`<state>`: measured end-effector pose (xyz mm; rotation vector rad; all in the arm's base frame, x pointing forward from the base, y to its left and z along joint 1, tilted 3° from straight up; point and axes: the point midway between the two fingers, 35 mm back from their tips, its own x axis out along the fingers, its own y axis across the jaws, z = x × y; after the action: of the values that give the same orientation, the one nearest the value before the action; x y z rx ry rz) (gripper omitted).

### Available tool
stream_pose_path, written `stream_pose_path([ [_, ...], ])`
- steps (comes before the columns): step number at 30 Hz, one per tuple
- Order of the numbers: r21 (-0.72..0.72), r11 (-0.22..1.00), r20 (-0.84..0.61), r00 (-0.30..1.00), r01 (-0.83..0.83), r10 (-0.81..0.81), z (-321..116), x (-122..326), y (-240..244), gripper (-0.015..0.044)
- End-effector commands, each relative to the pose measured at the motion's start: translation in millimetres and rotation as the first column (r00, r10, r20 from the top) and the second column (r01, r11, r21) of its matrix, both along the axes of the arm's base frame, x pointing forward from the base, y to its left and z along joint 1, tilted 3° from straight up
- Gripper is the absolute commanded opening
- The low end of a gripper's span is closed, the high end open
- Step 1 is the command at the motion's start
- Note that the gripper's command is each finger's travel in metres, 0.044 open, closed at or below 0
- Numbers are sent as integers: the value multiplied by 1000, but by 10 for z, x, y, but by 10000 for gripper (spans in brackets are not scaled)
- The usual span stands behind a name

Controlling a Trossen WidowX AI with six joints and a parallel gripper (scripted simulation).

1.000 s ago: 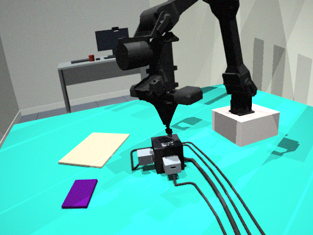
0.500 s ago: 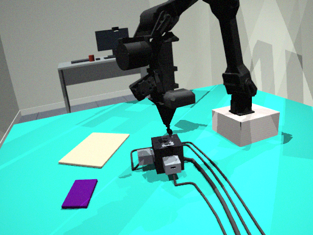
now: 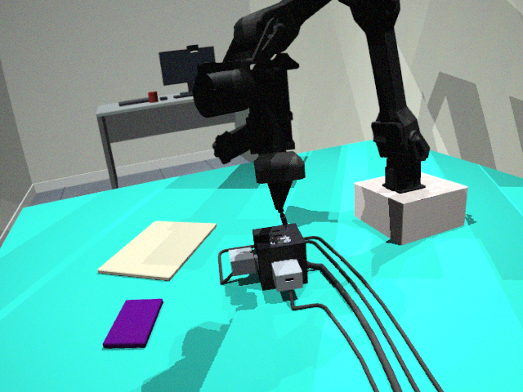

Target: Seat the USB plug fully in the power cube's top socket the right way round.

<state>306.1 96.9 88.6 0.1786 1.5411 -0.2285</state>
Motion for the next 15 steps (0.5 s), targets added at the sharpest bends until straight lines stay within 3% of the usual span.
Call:
stream_pose_path([
  [1, 1, 995, 2, 995, 99, -99, -4, -2, -1, 0],
  [15, 10, 894, 13, 894, 449, -449, -4, -2, -1, 0],
])
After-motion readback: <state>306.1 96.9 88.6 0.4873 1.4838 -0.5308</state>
